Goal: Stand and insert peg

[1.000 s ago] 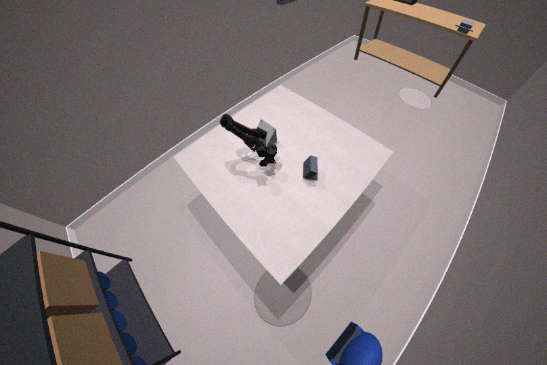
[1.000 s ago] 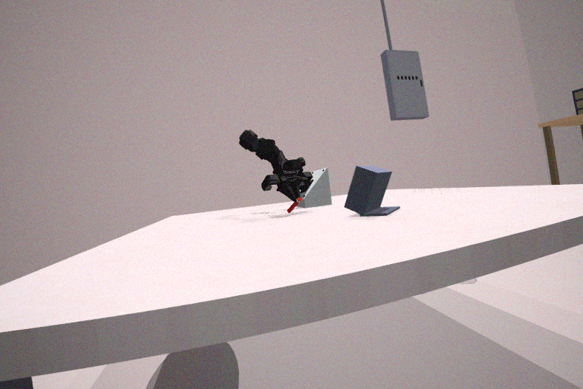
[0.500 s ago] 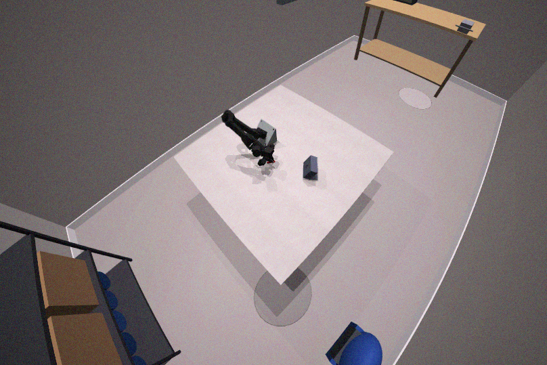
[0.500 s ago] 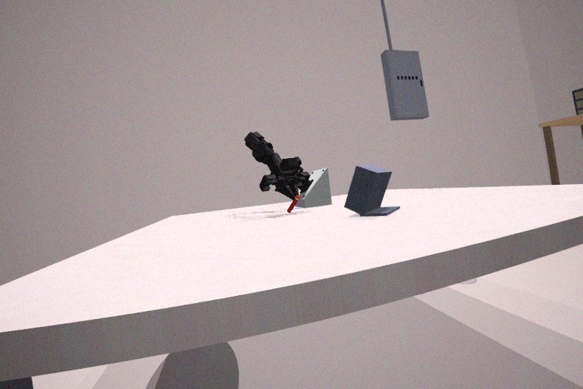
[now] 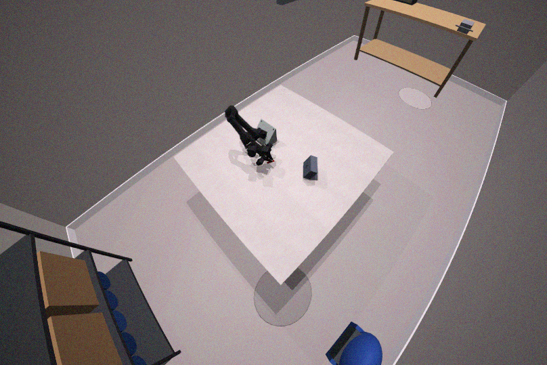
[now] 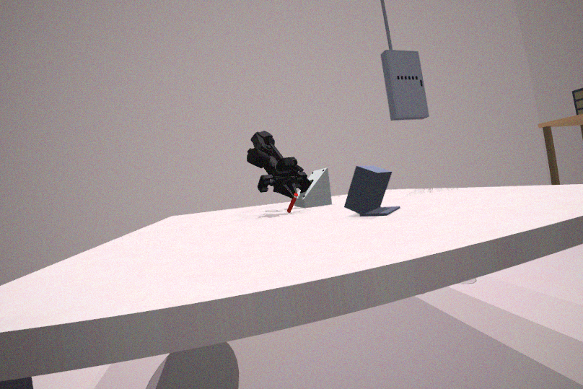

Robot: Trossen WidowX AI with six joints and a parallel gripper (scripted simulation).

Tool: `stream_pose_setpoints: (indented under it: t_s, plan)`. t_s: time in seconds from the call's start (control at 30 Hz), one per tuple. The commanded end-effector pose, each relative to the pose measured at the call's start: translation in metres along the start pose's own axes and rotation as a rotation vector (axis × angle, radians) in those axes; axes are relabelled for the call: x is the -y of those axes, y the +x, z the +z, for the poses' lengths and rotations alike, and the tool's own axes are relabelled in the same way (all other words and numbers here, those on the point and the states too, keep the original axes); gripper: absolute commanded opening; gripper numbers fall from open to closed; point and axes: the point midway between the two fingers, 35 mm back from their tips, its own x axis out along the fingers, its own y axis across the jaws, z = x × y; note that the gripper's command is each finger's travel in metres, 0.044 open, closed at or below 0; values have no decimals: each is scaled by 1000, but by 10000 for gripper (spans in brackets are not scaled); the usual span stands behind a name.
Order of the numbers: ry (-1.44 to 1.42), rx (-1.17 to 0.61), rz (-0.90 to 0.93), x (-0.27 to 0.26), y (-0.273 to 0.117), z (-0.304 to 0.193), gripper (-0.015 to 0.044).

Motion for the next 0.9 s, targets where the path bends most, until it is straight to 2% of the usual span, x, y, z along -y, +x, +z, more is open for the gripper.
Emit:
stream_pose_setpoints:
  t_s: [0.0,0.87]
  plan:
    - [-6,39,2,-2,-3,-2,50]
    - [-11,262,3,-2,-17,-12,50]
